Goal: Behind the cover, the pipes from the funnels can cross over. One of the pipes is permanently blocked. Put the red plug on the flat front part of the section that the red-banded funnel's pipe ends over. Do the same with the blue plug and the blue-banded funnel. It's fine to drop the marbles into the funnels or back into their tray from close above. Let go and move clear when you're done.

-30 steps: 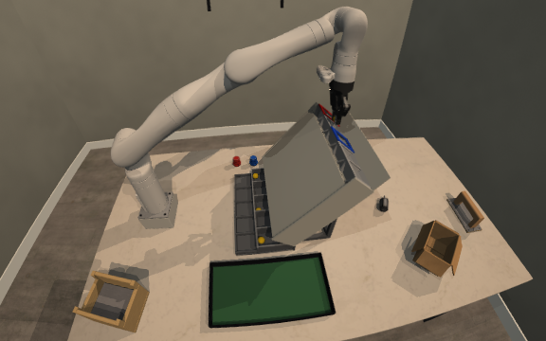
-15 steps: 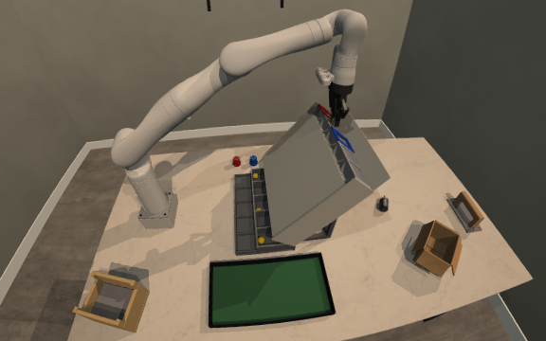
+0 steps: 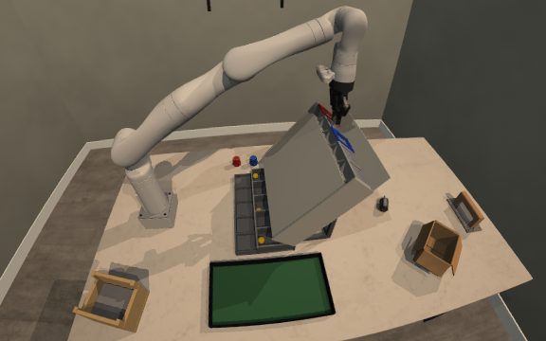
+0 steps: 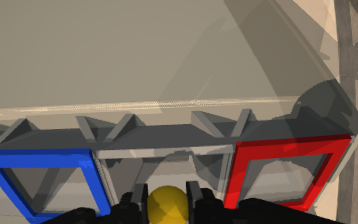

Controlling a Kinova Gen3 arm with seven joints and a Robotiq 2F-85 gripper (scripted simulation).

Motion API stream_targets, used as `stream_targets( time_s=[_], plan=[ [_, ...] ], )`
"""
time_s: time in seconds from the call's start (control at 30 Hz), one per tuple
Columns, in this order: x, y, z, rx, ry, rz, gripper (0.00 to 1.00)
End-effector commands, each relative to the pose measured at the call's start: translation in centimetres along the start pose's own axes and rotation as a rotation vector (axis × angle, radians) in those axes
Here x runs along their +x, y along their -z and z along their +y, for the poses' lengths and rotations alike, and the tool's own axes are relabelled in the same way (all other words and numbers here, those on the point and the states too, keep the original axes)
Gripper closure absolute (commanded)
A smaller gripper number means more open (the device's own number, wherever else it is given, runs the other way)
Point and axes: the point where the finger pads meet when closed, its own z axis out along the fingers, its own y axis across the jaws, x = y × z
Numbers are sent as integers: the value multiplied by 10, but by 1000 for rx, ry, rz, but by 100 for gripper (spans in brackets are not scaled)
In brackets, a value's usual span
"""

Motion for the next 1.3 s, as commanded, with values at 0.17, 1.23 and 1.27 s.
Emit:
stream_targets(
  time_s=[0.17,1.23,1.27],
  plan=[
    [0,1,0,0,0,-2,0],
    [0,1,0,0,0,-2,0],
    [0,1,0,0,0,-2,0]
  ],
)
